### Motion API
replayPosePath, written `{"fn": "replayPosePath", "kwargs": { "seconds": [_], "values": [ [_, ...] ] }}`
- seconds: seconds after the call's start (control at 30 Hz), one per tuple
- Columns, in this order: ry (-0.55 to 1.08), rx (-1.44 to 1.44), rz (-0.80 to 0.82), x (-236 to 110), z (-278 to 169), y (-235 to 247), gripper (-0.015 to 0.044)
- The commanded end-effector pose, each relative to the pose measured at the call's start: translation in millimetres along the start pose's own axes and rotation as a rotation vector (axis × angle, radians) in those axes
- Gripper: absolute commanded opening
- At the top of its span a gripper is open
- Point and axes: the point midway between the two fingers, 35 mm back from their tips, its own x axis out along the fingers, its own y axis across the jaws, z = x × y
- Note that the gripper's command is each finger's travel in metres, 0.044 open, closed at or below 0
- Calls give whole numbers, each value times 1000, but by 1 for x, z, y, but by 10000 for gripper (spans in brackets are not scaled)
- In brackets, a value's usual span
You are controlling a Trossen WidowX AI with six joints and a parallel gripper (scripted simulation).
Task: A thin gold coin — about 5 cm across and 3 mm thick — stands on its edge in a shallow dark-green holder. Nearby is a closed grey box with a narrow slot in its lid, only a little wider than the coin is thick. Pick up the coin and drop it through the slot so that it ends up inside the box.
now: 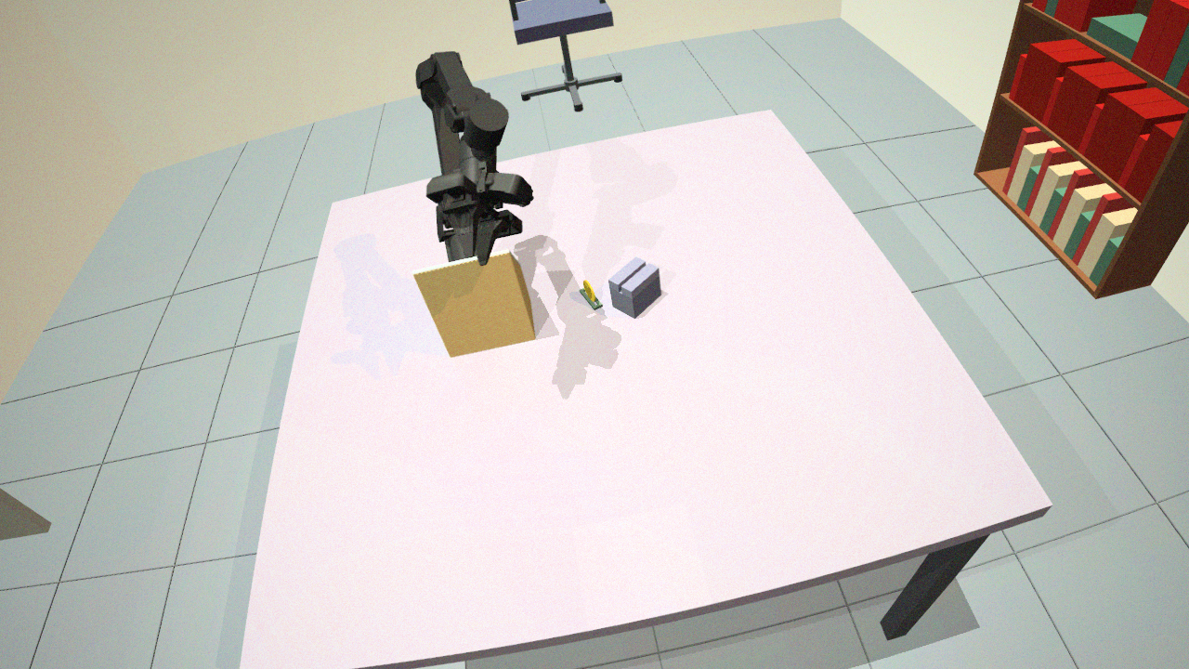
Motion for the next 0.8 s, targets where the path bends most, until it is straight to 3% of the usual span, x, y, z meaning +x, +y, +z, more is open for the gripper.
{"fn": "replayPosePath", "kwargs": {
  "seconds": [0.0, 0.23, 0.5, 0.67, 0.77],
  "values": [
    [-142, -496, 198, -5, 41, 66, 161],
    [-384, -1115, 422, -27, 70, 158, 161],
    [-752, -1729, 658, -66, 65, 258, 161],
    [-1032, -2022, 788, -94, 48, 310, 161],
    [-1064, -2047, 800, -97, 46, 315, 161]
  ]
}}
